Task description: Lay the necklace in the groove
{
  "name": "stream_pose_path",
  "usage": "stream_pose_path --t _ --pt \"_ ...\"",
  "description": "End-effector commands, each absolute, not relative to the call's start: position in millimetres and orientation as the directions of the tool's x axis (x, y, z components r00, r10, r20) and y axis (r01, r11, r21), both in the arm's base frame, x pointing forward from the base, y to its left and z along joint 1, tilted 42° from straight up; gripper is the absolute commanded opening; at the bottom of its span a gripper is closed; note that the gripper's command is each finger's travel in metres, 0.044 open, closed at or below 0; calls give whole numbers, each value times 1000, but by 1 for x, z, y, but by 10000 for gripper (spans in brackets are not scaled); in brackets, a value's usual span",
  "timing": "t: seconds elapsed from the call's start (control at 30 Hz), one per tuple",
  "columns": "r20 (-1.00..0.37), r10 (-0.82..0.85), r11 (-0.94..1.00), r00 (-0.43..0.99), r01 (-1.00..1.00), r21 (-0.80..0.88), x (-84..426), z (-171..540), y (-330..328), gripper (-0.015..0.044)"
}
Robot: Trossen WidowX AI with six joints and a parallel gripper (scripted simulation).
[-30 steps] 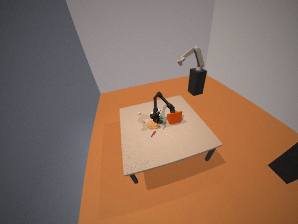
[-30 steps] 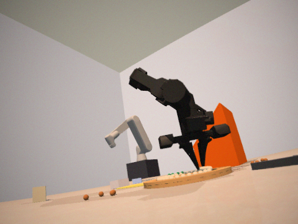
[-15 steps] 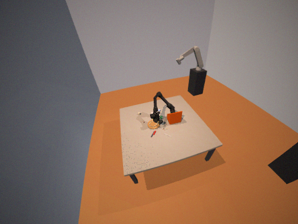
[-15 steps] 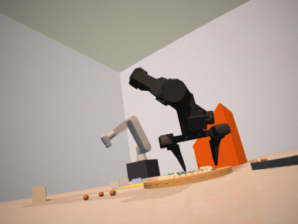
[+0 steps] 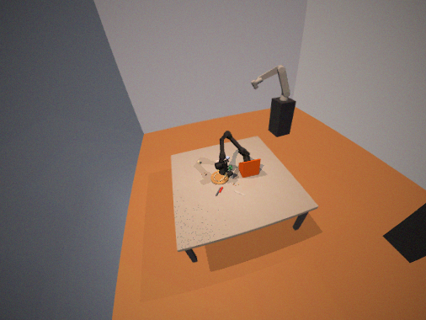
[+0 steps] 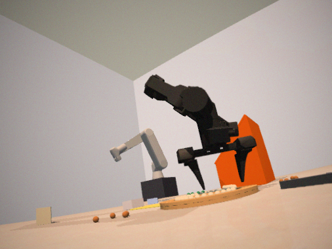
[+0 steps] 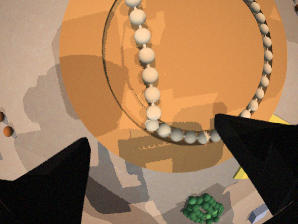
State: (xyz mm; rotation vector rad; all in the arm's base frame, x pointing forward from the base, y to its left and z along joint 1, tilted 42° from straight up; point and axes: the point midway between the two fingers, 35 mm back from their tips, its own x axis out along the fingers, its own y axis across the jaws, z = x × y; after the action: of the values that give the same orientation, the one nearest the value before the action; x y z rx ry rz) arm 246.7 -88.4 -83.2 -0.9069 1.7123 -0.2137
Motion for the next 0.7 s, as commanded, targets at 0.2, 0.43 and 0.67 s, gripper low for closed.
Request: stream_pose_path --t 0.2,0.43,0.67 --pt "-748 -659 706 -70 -400 -585 271 -84 -76 309" --pt "-749 -659 732 -68 -286 -618 316 -88 -46 125" --pt "-749 -659 736 -68 -263 -624 324 -89 -41 120"
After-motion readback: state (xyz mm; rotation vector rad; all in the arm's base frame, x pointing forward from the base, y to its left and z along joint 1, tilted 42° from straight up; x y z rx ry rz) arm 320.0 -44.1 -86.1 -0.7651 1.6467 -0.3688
